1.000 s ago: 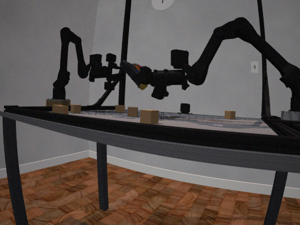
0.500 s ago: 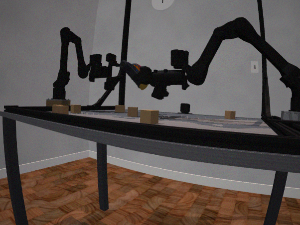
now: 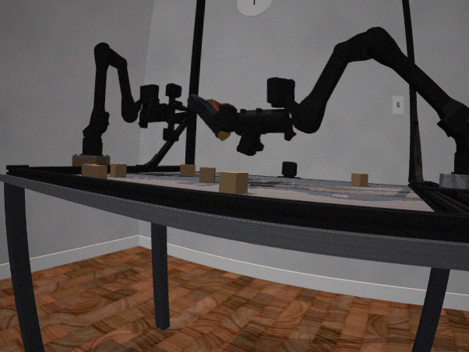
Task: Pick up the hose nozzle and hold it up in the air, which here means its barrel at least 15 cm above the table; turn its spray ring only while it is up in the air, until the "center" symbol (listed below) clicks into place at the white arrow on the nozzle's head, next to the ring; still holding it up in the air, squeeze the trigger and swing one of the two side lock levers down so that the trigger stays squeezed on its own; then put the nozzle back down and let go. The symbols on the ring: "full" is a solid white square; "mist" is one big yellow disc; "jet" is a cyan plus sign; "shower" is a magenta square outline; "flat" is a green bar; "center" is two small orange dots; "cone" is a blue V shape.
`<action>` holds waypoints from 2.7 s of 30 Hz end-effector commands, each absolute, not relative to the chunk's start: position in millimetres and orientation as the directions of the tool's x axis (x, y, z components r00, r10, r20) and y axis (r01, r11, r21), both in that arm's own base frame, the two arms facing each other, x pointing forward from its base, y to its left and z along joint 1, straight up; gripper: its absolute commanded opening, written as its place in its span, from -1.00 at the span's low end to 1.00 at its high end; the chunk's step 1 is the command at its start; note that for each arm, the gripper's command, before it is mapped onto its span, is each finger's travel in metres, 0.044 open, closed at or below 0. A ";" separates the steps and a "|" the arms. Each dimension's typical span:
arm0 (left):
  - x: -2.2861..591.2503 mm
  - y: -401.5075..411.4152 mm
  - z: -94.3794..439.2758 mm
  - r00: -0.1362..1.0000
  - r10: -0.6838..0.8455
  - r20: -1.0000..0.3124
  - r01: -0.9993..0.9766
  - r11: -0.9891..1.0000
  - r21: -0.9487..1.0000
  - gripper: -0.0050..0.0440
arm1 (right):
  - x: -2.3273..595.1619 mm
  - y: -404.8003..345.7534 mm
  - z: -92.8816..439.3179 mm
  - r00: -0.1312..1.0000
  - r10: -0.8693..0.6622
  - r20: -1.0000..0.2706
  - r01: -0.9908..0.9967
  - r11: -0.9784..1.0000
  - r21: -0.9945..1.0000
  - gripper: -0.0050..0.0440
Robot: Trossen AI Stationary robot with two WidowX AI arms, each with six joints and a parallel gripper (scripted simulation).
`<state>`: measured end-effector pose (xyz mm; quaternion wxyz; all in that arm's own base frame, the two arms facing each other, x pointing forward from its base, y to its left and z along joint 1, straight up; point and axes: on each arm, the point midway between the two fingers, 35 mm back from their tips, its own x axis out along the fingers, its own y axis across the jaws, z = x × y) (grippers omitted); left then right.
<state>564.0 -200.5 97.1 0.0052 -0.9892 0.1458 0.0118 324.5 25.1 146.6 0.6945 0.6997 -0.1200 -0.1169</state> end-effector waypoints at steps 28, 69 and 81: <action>565.7 -200.9 105.1 0.958 -0.287 0.000 -0.287 -0.958 0.000 -0.80 | 324.0 24.9 146.9 0.944 -0.331 0.003 -0.006 -0.007 1.000 0.18; 565.7 -200.9 105.1 0.958 -0.287 0.000 -0.287 -0.958 0.000 -0.80 | 323.3 24.5 146.0 0.944 -0.330 0.004 0.022 0.075 0.997 -0.11; 565.7 -200.9 105.1 0.958 -0.287 0.000 -0.287 -0.958 0.000 -0.80 | 314.8 20.0 139.3 0.944 -0.331 0.002 0.219 0.630 0.745 -0.80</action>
